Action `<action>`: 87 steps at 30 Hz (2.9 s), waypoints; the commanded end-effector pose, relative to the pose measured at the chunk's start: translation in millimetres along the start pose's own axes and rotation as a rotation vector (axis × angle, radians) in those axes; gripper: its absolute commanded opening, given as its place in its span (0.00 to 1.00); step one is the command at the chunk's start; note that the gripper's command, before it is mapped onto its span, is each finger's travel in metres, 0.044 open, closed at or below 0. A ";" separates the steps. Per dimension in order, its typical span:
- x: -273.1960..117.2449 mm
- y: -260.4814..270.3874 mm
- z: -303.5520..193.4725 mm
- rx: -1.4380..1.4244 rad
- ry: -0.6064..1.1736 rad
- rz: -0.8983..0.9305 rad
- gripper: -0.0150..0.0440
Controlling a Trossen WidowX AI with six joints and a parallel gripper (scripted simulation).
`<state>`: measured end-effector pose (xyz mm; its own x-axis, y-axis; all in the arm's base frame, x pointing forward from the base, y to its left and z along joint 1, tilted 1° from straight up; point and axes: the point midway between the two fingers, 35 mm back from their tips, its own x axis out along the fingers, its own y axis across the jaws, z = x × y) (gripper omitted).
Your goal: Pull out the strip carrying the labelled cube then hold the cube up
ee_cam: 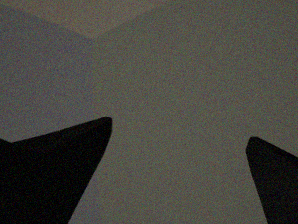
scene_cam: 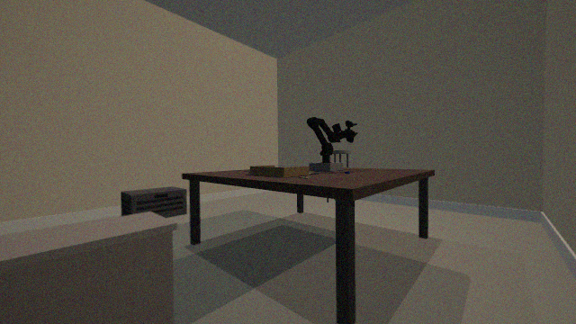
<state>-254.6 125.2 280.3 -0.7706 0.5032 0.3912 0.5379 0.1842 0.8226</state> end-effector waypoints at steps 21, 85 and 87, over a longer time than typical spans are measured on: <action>-69.0 105.0 245.7 -0.907 -0.922 -0.257 0.93; -594.5 172.7 138.9 -0.083 -1.863 -1.675 0.58; -608.0 165.6 138.0 0.015 -1.802 -1.643 0.49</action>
<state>342.4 -22.9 136.4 0.6156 -0.0629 -0.7856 0.0641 0.9975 -0.0296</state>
